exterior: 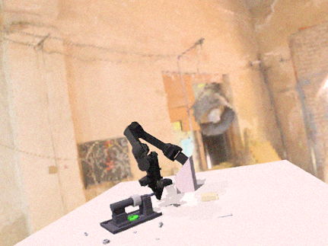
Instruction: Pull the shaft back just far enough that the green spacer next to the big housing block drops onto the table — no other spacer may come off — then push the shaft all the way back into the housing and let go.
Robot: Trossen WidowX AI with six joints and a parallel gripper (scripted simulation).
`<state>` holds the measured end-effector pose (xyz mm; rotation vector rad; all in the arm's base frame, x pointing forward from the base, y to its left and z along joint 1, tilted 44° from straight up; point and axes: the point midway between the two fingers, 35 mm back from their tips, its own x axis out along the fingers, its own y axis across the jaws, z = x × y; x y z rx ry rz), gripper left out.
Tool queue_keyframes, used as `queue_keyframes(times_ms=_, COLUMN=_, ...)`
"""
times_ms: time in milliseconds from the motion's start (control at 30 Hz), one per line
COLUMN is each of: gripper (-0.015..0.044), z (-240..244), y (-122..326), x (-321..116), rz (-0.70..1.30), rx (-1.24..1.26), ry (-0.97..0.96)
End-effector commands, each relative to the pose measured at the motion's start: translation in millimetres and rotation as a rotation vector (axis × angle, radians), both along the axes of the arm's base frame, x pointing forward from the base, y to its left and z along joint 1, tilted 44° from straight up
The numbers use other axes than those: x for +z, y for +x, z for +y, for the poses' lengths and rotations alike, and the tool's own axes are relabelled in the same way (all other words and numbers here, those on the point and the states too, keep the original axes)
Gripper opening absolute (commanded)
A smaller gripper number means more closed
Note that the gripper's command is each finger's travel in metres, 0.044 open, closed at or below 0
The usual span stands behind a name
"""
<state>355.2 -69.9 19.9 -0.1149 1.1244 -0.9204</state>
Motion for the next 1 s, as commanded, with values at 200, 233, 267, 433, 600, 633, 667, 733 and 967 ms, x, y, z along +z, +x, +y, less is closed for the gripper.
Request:
queue_keyframes(times_ms=200, gripper=0.0, z=1.2, y=-0.1, x=-0.2, rz=0.0, rx=0.004, ry=0.001)
queue_keyframes(times_ms=233, gripper=0.0, z=1.2, y=0.0, x=-0.1, rz=0.0, rx=0.004, ry=0.001)
queue_keyframes(times_ms=267, gripper=0.0, z=1.2, y=0.0, x=-0.1, rz=0.0, rx=0.004, ry=0.001)
queue_keyframes(times_ms=433, gripper=0.0, z=1.0, y=0.4, x=0.2, rz=0.0, rx=0.004, ry=0.001)
queue_keyframes(times_ms=600, gripper=0.0, z=0.8, y=0.8, x=0.4, rz=0.0, rx=0.004, ry=0.001)
queue_keyframes(times_ms=633, gripper=0.0, z=0.8, y=0.9, x=0.5, rz=0.0, rx=0.004, ry=0.001)
queue_keyframes(times_ms=667, gripper=0.0, z=0.8, y=1.0, x=0.5, rz=0.0, rx=0.004, ry=0.001)
queue_keyframes(times_ms=733, gripper=0.0, z=0.7, y=1.1, x=0.6, rz=0.0, rx=0.004, ry=0.001)
queue_keyframes(times_ms=967, gripper=0.0, z=0.5, y=1.7, x=0.9, rz=0.0, rx=0.004, ry=0.001)
